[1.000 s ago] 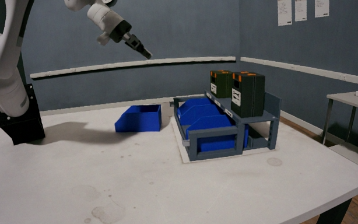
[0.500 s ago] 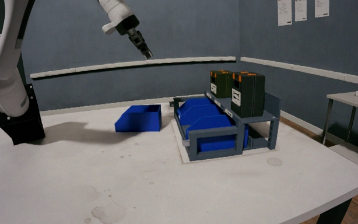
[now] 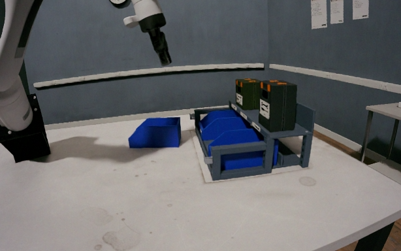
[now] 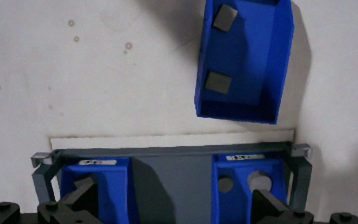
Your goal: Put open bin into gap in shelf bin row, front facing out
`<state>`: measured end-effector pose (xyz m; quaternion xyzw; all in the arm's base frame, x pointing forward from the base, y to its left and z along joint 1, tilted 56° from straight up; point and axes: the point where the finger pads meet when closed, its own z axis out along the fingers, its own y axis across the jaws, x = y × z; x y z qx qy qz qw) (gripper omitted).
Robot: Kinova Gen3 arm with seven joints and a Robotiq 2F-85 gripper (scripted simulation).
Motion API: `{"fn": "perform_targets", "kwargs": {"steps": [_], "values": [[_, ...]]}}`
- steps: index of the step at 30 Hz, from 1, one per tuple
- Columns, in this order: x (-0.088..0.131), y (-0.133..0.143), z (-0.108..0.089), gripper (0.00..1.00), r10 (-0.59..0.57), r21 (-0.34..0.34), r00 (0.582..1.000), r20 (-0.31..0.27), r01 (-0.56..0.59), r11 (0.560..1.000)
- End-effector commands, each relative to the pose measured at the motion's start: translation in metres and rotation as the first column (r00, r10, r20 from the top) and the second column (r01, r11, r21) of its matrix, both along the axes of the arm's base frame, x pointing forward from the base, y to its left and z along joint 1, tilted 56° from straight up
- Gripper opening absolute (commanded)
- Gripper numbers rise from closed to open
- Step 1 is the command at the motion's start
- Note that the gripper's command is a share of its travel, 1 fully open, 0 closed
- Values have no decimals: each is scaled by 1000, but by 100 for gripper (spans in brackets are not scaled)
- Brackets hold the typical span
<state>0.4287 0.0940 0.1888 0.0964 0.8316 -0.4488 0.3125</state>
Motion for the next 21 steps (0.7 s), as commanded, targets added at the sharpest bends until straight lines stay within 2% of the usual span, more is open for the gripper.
{"fn": "perform_targets", "kwargs": {"steps": [1,2,7,21], "values": [[1,0,0,100,-2,2,1000,1,2,1000],[1,0,0,100,-2,2,1000,1,2,1000],[1,0,0,100,-191,122,975,-113,204,971],[0,0,0,100,-200,129,972,-120,215,968]]}}
